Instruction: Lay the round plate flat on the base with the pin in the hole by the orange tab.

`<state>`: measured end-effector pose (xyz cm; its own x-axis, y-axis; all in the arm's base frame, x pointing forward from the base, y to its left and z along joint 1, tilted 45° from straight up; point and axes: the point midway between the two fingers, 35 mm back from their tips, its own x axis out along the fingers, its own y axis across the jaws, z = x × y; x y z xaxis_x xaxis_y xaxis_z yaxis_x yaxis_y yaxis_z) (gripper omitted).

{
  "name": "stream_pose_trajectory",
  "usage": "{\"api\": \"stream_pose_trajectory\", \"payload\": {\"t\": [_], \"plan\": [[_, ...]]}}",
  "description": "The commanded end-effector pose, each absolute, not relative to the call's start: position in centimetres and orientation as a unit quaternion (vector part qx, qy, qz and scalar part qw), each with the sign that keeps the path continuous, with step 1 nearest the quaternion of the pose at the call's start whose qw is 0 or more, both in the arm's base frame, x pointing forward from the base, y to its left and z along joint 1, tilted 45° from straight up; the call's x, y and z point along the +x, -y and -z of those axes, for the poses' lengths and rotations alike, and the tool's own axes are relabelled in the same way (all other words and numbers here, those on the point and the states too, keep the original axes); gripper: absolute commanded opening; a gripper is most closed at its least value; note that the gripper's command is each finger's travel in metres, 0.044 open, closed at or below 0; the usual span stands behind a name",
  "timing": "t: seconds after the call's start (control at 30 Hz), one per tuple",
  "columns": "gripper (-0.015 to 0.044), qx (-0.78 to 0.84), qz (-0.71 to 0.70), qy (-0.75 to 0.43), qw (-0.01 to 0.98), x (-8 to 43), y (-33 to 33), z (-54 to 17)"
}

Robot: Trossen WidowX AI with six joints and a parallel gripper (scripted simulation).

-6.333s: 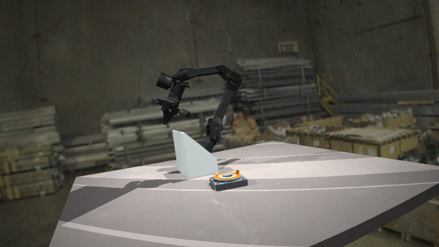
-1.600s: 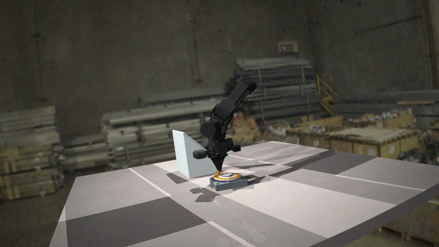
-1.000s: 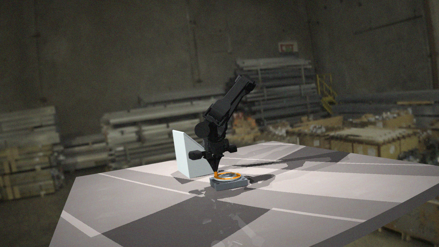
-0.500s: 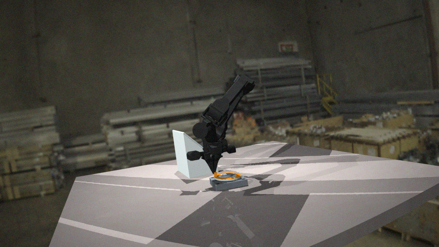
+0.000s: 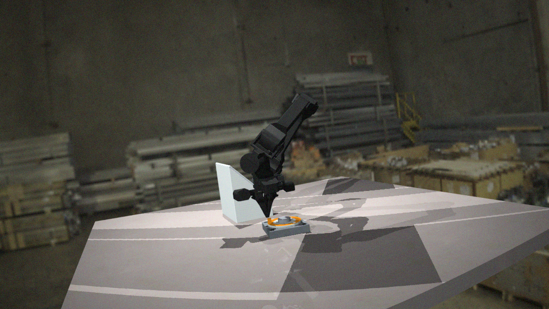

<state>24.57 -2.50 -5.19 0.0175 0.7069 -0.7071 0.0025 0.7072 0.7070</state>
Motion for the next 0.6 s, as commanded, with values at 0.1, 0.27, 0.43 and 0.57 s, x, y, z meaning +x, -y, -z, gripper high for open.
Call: {"api": "stream_pose_trajectory", "payload": {"t": [0.1,0.27,0.43,0.57], "plan": [[0.0,0.272,-0.266,-0.647,0.66,24.5,4.8,3.0],[0.0,0.278,-0.266,-0.649,0.657,24.3,4.8,3.2],[0.0,0.278,-0.266,-0.649,0.657,24.3,4.8,3.2],[0.0,0.278,-0.266,-0.649,0.657,24.3,4.8,3.2]]}}
